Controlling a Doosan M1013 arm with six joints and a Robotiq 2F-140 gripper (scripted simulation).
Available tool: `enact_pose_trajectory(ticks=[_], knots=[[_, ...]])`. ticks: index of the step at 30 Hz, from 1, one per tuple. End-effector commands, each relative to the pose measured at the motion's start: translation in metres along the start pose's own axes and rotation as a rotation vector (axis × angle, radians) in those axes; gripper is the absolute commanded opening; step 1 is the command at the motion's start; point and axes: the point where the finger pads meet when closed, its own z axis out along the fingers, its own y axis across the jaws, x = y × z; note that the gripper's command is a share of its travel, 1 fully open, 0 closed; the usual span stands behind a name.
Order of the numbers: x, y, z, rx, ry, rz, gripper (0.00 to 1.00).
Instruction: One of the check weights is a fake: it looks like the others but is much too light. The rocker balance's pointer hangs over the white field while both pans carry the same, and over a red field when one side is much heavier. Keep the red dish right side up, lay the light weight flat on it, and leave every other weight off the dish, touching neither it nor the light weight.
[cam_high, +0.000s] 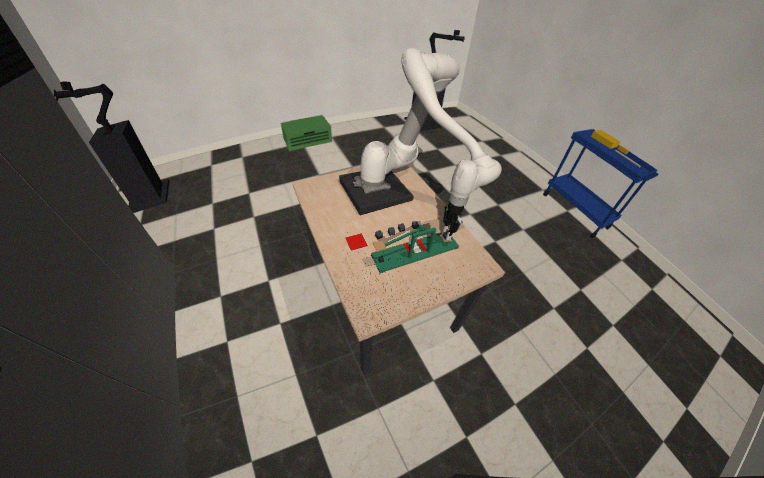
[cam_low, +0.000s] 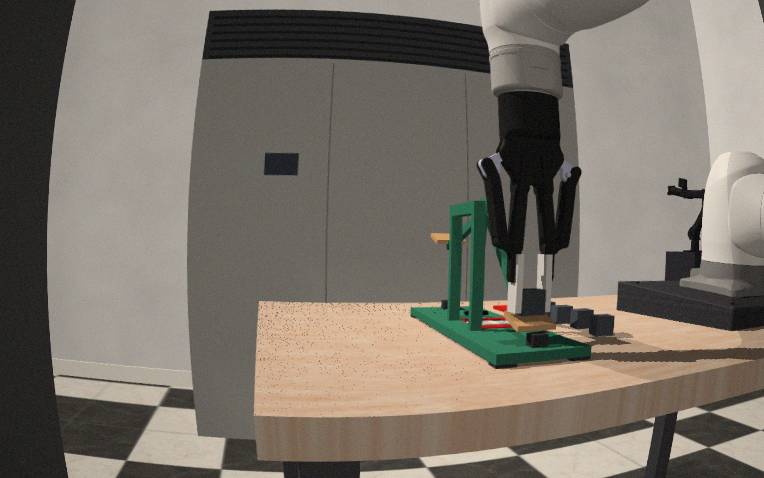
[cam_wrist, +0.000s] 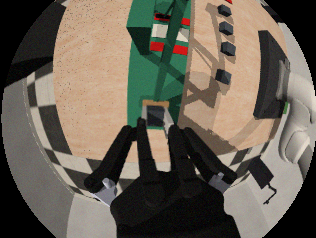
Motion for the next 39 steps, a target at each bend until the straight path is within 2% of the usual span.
enact_pose_trajectory(ticks=[1, 5, 20, 33, 39], knots=[[0.002, 0.001, 0.002, -0.002, -0.004, 0.006, 0.24], [0.002, 0.001, 0.002, -0.002, -0.004, 0.006, 0.24], [0.002, 0.001, 0.002, -0.002, -0.004, 0.006, 0.35], [0.002, 0.001, 0.001, -0.002, -0.004, 0.006, 0.35], [0.002, 0.001, -0.011, -0.002, -0.004, 0.006, 0.35]])
